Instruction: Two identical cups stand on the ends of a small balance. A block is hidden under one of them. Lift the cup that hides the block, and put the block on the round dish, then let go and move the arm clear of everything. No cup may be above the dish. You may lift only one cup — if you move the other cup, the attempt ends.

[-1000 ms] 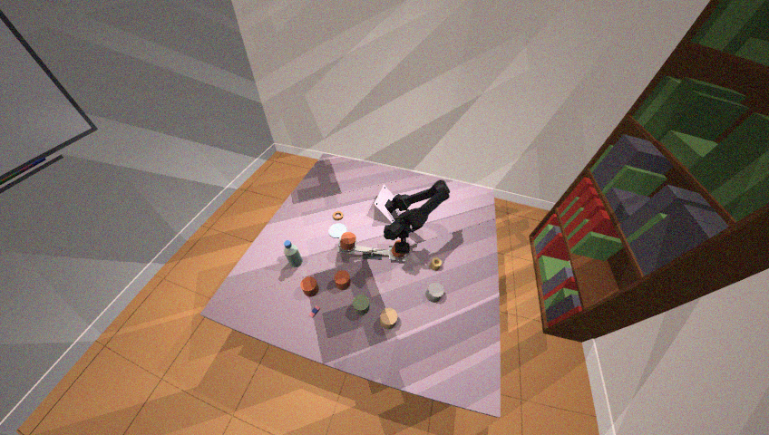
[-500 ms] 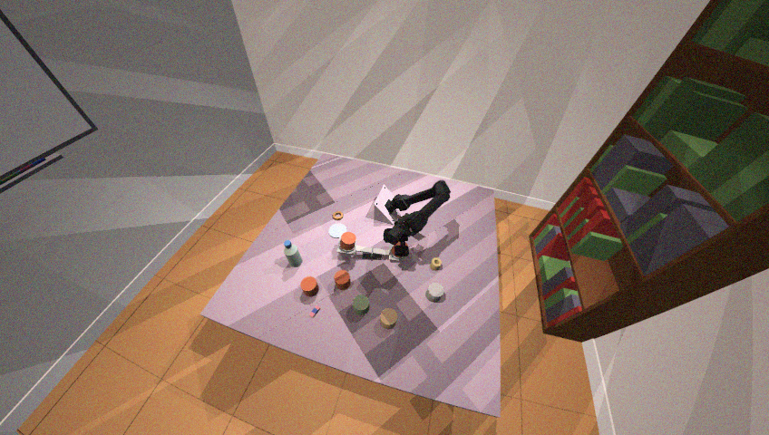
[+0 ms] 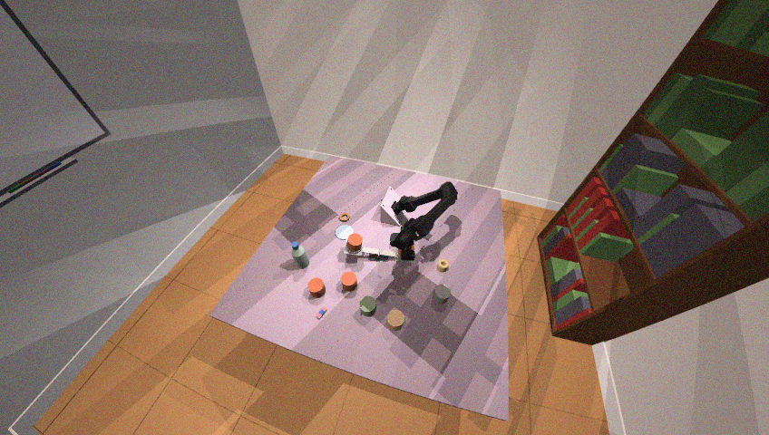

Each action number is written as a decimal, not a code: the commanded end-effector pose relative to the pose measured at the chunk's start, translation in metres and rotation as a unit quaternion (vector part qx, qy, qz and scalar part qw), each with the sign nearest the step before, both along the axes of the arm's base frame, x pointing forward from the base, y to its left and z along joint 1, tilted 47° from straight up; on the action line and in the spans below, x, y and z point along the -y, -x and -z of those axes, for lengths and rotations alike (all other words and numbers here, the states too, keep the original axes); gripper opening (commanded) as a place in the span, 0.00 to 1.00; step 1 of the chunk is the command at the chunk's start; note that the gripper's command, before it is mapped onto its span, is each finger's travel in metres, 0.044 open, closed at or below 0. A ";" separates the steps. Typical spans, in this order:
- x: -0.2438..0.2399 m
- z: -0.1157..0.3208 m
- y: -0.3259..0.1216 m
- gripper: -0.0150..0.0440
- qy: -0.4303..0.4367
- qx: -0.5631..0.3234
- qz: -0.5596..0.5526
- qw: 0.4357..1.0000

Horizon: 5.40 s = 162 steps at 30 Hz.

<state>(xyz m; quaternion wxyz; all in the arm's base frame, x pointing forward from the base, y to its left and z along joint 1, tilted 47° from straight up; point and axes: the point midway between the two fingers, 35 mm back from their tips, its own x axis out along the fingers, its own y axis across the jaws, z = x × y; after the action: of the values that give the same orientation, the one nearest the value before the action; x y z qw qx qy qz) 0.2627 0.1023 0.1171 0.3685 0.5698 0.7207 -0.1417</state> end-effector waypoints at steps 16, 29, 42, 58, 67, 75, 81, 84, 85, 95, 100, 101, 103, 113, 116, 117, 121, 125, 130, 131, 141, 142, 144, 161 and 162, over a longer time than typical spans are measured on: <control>-0.004 0.003 0.002 0.65 -0.002 -0.002 0.002 1.000; 0.007 -0.007 -0.002 0.25 0.001 0.004 0.011 1.000; 0.019 -0.019 -0.006 0.25 0.004 0.011 0.021 1.000; 0.034 -0.033 -0.008 0.25 0.008 0.019 0.033 0.999; 0.043 -0.041 -0.009 0.25 0.010 0.024 0.040 0.999; 0.050 -0.048 -0.009 0.25 0.012 0.028 0.046 0.999; 0.056 -0.054 -0.009 0.25 0.014 0.030 0.050 0.998; 0.059 -0.056 -0.009 0.25 0.015 0.032 0.052 0.998; 0.060 -0.057 -0.009 0.25 0.015 0.032 0.053 0.998; 0.069 -0.066 -0.008 0.25 0.018 0.037 0.060 0.997; 0.073 -0.071 -0.007 0.25 0.019 0.039 0.064 0.997; 0.074 -0.072 -0.007 0.25 0.019 0.039 0.065 0.997; 0.076 -0.074 -0.006 0.25 0.020 0.040 0.066 0.997; 0.081 -0.078 -0.005 0.25 0.020 0.037 0.073 0.996; 0.081 -0.078 -0.005 0.25 0.020 0.037 0.073 0.996; 0.081 -0.078 -0.005 0.25 0.020 0.037 0.073 0.996; 0.081 -0.078 -0.005 0.25 0.020 0.037 0.073 0.996; 0.081 -0.078 -0.005 0.25 0.020 0.037 0.073 0.996; 0.081 -0.078 -0.005 0.25 0.020 0.037 0.073 0.996; 0.081 -0.078 -0.005 0.25 0.020 0.037 0.073 0.996; 0.081 -0.078 -0.005 0.25 0.020 0.037 0.073 0.996; 0.081 -0.078 -0.005 0.25 0.020 0.037 0.073 0.996; 0.081 -0.078 -0.005 0.25 0.020 0.037 0.073 0.996; 0.081 -0.078 -0.005 0.25 0.020 0.037 0.073 0.996; 0.081 -0.078 -0.005 0.25 0.020 0.037 0.073 0.996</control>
<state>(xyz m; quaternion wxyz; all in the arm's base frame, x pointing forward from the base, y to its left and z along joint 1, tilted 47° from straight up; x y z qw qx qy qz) 0.2672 0.0212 0.1953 0.3949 0.6180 0.6605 -0.1608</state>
